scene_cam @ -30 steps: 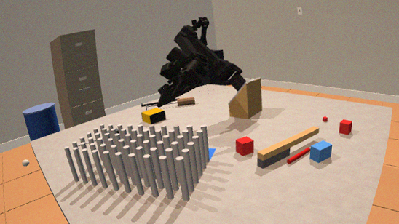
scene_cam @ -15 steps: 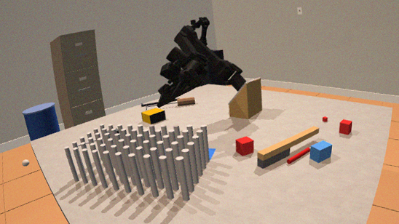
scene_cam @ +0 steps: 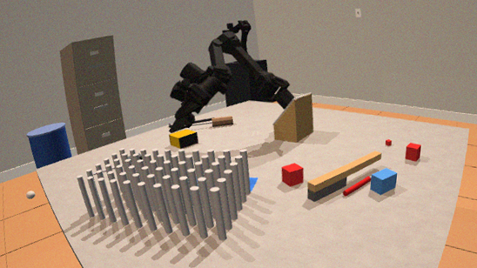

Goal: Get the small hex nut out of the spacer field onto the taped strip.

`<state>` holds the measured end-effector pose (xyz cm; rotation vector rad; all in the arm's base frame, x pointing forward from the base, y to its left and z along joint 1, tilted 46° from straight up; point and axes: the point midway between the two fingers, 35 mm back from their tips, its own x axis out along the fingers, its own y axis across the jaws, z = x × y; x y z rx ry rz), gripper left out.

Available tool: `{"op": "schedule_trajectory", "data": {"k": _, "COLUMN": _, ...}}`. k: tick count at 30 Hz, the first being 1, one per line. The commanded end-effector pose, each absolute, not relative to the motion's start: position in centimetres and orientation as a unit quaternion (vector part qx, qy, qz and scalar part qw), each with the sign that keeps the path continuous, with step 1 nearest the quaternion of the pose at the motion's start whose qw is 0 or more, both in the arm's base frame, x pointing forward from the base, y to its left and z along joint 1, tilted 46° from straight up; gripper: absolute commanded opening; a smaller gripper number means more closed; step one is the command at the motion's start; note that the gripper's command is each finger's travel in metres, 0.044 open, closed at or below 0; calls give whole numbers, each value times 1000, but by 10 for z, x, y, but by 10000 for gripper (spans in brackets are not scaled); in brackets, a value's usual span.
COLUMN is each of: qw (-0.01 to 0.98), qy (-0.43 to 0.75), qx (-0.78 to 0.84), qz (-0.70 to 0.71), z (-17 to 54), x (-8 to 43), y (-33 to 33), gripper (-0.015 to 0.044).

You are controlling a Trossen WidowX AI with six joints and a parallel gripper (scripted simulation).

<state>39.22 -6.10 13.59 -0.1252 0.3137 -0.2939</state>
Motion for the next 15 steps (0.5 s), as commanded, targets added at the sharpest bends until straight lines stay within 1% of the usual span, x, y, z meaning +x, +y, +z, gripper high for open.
{"op": "schedule_trajectory", "data": {"k": 1, "qw": 977, "qy": 124, "qx": -3, "qz": -174, "z": 174, "x": 387, "y": -101, "gripper": 440}}
{"op": "schedule_trajectory", "data": {"k": 6, "qw": 971, "qy": 78, "qx": 72, "qz": -212, "z": 227, "x": 364, "y": -155, "gripper": 440}}
{"op": "schedule_trajectory", "data": {"k": 12, "qw": 947, "qy": 21, "qx": 168, "qz": -273, "z": 279, "x": 307, "y": -219, "gripper": 440}}
{"op": "schedule_trajectory", "data": {"k": 15, "qw": 936, "qy": 2, "qx": 196, "qz": -292, "z": 295, "x": 285, "y": -234, "gripper": 440}}
